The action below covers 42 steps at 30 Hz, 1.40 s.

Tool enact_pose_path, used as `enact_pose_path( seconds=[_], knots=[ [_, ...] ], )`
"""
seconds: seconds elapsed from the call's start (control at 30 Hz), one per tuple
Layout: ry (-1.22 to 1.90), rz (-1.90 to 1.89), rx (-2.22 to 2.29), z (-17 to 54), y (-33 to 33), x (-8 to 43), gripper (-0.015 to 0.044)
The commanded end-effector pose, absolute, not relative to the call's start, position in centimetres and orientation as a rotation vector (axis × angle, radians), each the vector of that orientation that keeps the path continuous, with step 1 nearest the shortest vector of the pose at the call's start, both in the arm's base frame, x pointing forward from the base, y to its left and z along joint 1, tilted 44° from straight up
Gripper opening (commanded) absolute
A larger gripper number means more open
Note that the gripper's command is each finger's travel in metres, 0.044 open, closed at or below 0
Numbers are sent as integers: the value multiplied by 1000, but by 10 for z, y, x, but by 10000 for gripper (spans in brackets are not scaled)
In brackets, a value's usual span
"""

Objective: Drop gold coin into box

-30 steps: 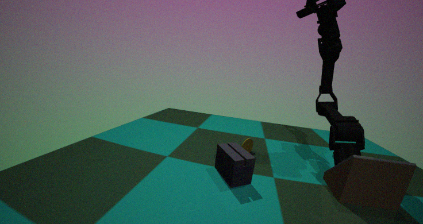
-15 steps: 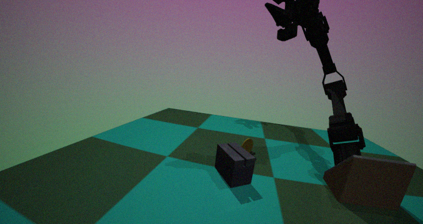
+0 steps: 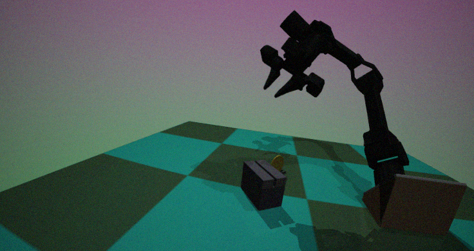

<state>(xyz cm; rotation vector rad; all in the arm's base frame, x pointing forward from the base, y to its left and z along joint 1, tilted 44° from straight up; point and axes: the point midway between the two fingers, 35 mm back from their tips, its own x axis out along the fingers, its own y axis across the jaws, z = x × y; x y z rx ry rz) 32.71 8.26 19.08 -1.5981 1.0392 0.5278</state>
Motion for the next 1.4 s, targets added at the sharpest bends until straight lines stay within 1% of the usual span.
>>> enact_pose_path(
  seconds=[0.0, 0.1, 0.17, 0.5, 0.67, 1.37],
  knots=[
    [1491, 288, -1356, 159, 15, 305, 161],
    [1712, 122, -1235, 149, -19, 287, 161],
    [1781, 62, -1197, 148, -29, 280, 161],
    [1785, 58, -1195, 150, -32, 283, 161],
    [1785, 56, -1196, 127, -56, 282, 161],
    [1783, 58, -1198, 104, -80, 282, 161]
  ],
)
